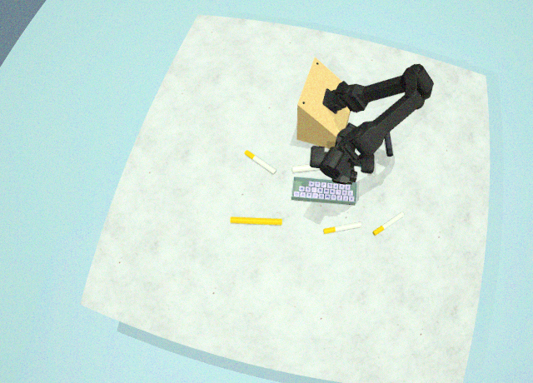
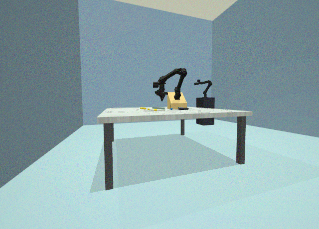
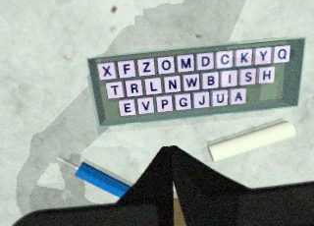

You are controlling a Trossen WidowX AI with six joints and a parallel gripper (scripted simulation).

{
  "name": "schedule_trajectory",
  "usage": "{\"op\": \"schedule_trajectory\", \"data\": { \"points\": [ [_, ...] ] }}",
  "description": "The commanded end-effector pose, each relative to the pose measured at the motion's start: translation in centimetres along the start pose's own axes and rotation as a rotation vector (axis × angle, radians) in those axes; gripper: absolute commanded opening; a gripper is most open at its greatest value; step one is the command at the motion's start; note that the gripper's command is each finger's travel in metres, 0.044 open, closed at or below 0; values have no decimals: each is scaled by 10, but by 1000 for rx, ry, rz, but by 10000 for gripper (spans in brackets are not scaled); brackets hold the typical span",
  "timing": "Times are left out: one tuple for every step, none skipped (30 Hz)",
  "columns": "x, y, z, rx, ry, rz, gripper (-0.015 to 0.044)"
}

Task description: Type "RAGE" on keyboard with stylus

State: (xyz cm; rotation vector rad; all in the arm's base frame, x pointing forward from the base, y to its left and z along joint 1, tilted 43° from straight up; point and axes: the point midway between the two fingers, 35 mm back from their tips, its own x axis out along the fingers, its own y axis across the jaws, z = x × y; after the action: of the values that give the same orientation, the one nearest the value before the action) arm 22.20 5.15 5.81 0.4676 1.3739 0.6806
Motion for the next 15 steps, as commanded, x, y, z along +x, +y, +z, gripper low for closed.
{"op": "schedule_trajectory", "data": {
  "points": [
    [1,-1,1,2,-4,-1,0],
    [0,0,0,-2,-1,0,0],
    [0,0,0,-3,-1,-1,26],
    [0,0,0,-3,-1,-1,53],
    [1,1,0,10,2,-2,79],
    [2,3,0,49,12,-7,105],
    [3,6,-1,113,27,-16,131],
    [6,10,-3,190,44,-29,150],
    [8,14,-4,267,60,-44,150],
    [10,17,-6,344,75,-60,150],
    [11,21,-7,420,87,-78,150],
    [13,25,-9,497,98,-97,150],
    [15,29,-11,573,107,-117,150],
    [17,32,-13,648,113,-138,150],
    [18,36,-14,723,118,-160,150]
  ]
}}
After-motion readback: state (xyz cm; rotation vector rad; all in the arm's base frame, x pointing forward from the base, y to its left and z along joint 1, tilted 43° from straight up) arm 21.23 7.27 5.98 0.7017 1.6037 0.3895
